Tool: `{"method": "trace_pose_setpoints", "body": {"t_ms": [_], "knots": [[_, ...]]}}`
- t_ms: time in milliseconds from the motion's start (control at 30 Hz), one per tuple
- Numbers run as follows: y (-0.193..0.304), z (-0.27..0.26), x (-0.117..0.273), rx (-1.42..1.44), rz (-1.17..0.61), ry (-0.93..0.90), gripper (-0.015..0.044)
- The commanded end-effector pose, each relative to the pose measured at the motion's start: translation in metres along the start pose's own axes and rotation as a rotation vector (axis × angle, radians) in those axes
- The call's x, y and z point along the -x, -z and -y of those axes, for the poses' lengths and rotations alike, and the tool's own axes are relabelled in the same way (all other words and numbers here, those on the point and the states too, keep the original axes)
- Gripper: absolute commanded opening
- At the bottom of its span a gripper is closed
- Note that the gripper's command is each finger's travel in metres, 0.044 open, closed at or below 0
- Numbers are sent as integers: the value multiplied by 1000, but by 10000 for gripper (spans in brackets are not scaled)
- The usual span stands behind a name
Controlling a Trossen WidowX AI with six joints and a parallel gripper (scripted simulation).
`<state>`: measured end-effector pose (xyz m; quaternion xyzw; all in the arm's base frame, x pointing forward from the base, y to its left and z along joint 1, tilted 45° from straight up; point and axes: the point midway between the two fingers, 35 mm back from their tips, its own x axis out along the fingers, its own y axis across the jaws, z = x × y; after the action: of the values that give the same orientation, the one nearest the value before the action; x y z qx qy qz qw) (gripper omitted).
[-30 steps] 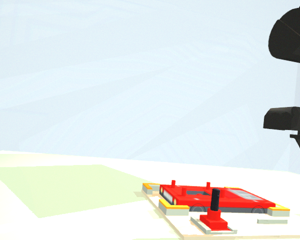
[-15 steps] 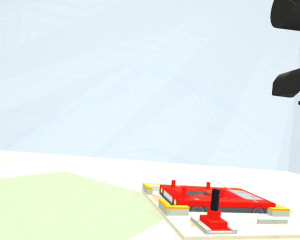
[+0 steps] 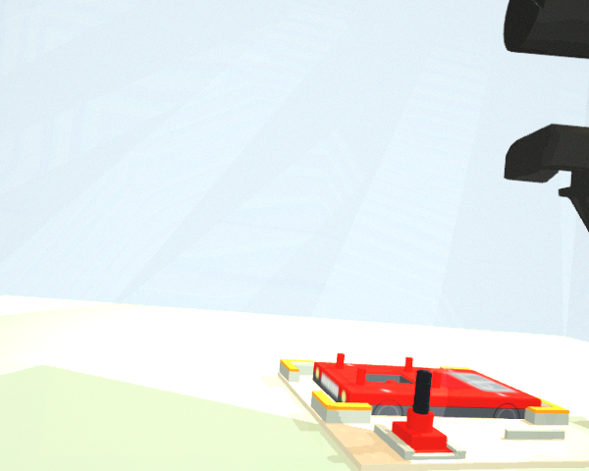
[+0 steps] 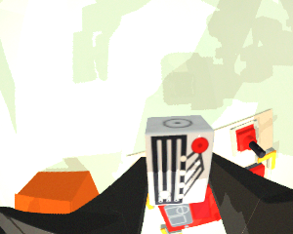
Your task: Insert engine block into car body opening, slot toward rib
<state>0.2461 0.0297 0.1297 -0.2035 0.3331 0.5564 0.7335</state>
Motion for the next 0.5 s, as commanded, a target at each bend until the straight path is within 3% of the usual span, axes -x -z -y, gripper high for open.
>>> {"method": "trace_pose_setpoints", "body": {"t_ms": [0, 467], "knots": [[5, 12, 0, -70, 2, 11, 0], [30, 43, -9, -317, 1, 13, 0]]}}
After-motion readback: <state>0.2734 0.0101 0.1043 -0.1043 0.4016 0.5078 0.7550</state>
